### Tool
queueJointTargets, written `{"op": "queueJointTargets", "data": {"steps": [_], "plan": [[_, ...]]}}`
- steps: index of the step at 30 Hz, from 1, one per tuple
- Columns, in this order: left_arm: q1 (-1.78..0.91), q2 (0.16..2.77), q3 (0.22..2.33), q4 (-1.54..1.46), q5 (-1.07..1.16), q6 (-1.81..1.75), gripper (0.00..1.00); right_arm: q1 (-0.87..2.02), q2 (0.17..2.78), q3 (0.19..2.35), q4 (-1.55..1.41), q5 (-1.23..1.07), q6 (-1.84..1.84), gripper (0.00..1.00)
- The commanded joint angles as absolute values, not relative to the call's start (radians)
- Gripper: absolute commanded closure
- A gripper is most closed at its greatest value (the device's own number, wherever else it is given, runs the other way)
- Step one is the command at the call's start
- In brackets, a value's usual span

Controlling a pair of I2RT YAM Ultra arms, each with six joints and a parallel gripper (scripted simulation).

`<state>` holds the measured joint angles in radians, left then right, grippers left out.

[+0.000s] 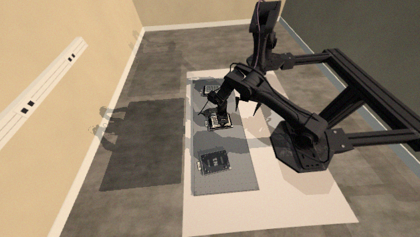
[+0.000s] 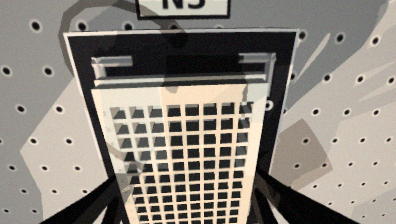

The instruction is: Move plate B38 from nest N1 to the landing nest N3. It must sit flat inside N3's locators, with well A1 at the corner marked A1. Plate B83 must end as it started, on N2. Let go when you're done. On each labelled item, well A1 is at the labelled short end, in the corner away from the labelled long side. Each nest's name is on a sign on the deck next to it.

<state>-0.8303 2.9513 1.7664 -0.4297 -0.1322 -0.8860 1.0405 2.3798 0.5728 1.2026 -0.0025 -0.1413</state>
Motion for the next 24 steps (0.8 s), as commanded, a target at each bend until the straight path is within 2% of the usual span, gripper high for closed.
{"op": "queueJointTargets", "data": {"steps": [1,24], "plan": [[-0.845,2.916,1.750,-0.431,-0.163,-0.899,0.18,1.043,2.353,0.564,1.205,-0.011,-0.147,0.00],[-0.822,2.969,1.799,-0.428,-0.136,-0.872,0.18,1.043,2.353,0.564,1.205,-0.011,-0.147,0.00]]}}
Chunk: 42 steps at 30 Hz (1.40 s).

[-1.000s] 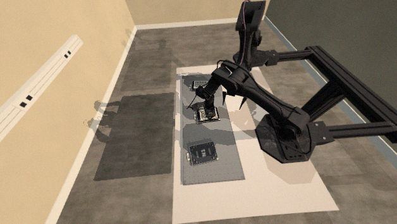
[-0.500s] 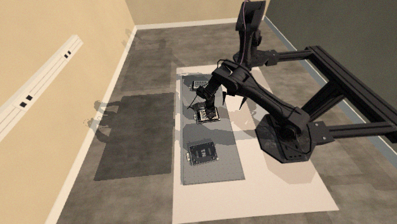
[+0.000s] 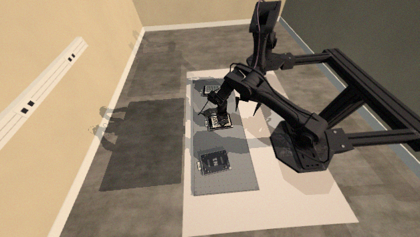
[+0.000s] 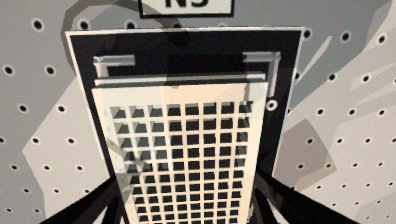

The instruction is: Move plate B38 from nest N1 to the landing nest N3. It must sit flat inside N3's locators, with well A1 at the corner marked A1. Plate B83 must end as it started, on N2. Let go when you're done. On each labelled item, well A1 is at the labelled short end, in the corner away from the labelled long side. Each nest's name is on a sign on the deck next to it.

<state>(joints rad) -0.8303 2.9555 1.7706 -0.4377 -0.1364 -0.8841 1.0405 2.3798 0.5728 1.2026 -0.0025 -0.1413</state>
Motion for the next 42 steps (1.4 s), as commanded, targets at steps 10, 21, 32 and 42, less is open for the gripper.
{"op": "queueJointTargets", "data": {"steps": [10,21,32,42], "plan": [[-0.815,3.010,1.817,-0.403,-0.134,-0.865,0.18,1.043,2.353,0.564,1.205,-0.011,-0.147,0.00],[-0.823,2.985,1.789,-0.394,-0.133,-0.866,0.18,1.043,2.353,0.564,1.205,-0.011,-0.147,0.00],[-0.827,2.936,1.760,-0.421,-0.133,-0.877,0.18,1.043,2.353,0.564,1.205,-0.011,-0.147,0.00],[-0.827,2.933,1.757,-0.421,-0.132,-0.877,0.18,1.043,2.353,0.564,1.205,-0.011,-0.147,0.00]]}}
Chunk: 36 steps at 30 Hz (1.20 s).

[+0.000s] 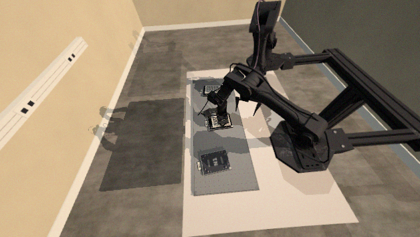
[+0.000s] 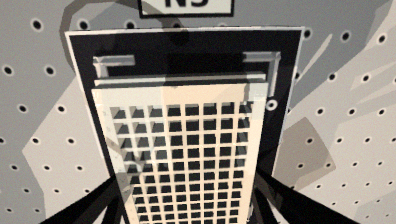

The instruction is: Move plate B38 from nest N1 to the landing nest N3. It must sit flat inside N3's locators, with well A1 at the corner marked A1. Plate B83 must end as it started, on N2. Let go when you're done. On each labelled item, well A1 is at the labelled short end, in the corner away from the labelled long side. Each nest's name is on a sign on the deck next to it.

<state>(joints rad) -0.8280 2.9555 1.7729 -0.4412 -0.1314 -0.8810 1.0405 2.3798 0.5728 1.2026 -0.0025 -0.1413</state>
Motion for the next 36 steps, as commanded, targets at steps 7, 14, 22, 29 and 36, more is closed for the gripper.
{"op": "queueJointTargets", "data": {"steps": [7,14,22,29,36], "plan": [[-0.827,2.933,1.757,-0.421,-0.132,-0.877,0.18,1.043,2.353,0.564,1.205,-0.011,-0.147,0.00],[-0.827,2.929,1.758,-0.432,-0.131,-0.869,0.18,1.043,2.353,0.564,1.205,-0.011,-0.147,0.00],[-0.823,2.911,1.773,-0.465,-0.129,-0.867,0.18,1.043,2.353,0.564,1.205,-0.011,-0.147,0.00],[-0.823,2.905,1.775,-0.463,-0.129,-0.869,0.18,1.043,2.353,0.564,1.205,-0.011,-0.147,0.00],[-0.823,2.904,1.776,-0.461,-0.129,-0.869,0.18,1.043,2.353,0.564,1.205,-0.011,-0.147,0.00]]}}
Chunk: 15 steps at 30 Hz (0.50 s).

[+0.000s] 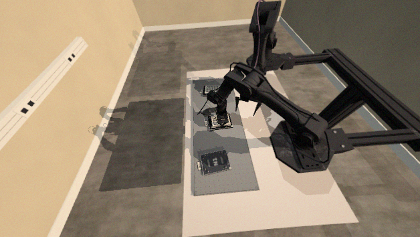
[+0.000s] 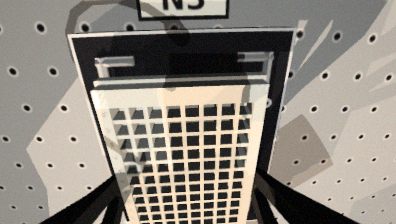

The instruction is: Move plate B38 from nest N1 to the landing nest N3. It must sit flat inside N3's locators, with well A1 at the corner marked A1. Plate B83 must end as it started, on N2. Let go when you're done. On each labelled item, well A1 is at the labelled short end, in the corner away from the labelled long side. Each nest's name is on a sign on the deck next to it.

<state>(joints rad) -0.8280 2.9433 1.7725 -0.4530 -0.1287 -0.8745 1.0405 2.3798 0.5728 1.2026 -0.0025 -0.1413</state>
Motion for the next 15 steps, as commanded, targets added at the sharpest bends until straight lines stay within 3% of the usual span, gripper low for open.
{"op": "queueJointTargets", "data": {"steps": [1,15], "plan": [[-0.823,2.904,1.776,-0.461,-0.129,-0.869,0.18,1.043,2.353,0.564,1.205,-0.011,-0.147,0.00],[-0.816,2.967,1.820,-0.475,-0.120,-0.862,0.18,1.043,2.353,0.564,1.205,-0.011,-0.147,0.00]]}}
